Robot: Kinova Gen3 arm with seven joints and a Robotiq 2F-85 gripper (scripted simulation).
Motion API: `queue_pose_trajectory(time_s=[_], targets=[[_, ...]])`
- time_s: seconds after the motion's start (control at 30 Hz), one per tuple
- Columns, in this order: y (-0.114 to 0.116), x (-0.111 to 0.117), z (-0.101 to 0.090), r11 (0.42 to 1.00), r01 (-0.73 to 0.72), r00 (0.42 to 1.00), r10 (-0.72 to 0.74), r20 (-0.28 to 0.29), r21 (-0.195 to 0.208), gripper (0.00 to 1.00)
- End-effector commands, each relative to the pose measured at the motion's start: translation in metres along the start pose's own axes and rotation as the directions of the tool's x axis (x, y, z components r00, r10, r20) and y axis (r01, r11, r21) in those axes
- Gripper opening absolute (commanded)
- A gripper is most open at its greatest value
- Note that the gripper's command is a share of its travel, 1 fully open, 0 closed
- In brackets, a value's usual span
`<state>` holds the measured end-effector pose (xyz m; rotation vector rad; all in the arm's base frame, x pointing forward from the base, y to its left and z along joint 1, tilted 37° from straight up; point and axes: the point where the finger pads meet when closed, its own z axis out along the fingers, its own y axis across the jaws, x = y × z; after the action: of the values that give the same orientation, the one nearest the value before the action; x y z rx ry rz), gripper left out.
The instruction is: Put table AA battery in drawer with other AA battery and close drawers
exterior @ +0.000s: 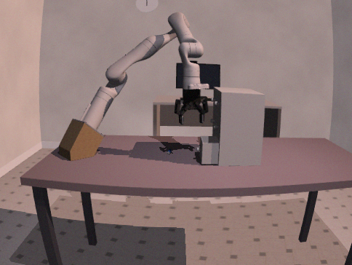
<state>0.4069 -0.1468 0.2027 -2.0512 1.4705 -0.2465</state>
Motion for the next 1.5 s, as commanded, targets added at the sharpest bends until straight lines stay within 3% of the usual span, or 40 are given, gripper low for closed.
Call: queue_pose_trajectory(time_s=[0.0,0.47,1.47], targets=[[0.0,0.001,0.0,1.0,0.016,1.0,-0.016,-0.002,0.001,1.0],[-0.007,0.004,0.008,0.976,0.216,0.976,-0.216,-0.005,0.006,1.0],[-0.016,0.008,0.018,0.89,0.456,0.89,-0.456,-0.009,0.01,1.0]])
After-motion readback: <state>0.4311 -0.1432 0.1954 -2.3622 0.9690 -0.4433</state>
